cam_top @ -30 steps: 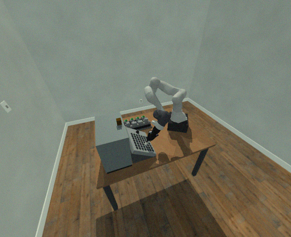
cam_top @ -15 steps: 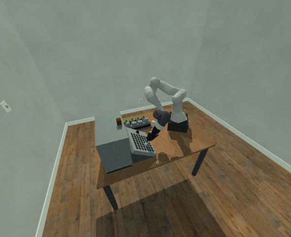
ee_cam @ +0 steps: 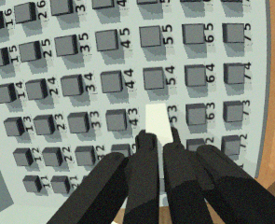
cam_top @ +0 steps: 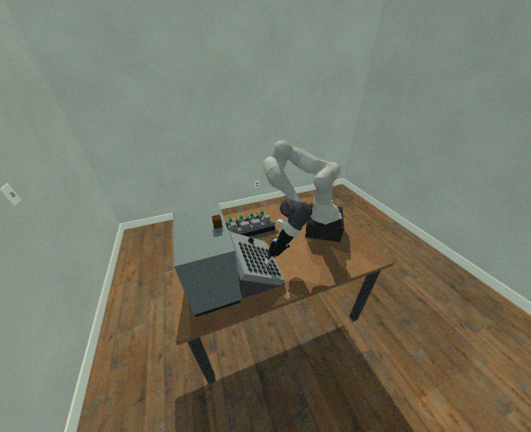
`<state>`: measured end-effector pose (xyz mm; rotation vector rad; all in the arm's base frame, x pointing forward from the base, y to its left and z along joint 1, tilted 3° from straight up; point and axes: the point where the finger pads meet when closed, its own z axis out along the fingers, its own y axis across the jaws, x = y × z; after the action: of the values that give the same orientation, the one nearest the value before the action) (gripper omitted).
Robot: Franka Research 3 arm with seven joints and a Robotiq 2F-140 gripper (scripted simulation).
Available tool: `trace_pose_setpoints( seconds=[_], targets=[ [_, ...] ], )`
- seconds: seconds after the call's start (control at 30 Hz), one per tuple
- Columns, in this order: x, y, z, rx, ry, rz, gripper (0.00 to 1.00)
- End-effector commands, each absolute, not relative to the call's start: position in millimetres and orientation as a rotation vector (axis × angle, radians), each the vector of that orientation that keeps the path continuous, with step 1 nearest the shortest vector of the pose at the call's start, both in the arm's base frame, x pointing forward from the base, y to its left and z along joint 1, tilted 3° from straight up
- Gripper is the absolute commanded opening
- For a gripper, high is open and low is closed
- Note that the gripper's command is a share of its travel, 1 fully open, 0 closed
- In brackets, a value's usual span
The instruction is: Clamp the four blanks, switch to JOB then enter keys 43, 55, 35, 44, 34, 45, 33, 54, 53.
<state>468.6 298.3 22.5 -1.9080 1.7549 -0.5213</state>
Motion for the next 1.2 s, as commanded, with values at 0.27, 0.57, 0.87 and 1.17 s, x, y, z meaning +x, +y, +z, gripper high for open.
trace_pose_setpoints(
  seconds=[0.27,0.57,0.87,1.17],
  targets=[
    [459,296,36,-1.906,1.758,-0.521,0.00],
    [452,295,46,-1.906,1.758,-0.521,0.00],
    [450,295,48,-1.906,1.758,-0.521,0.00],
    [438,256,35,-1.906,1.758,-0.521,0.00]
  ],
)
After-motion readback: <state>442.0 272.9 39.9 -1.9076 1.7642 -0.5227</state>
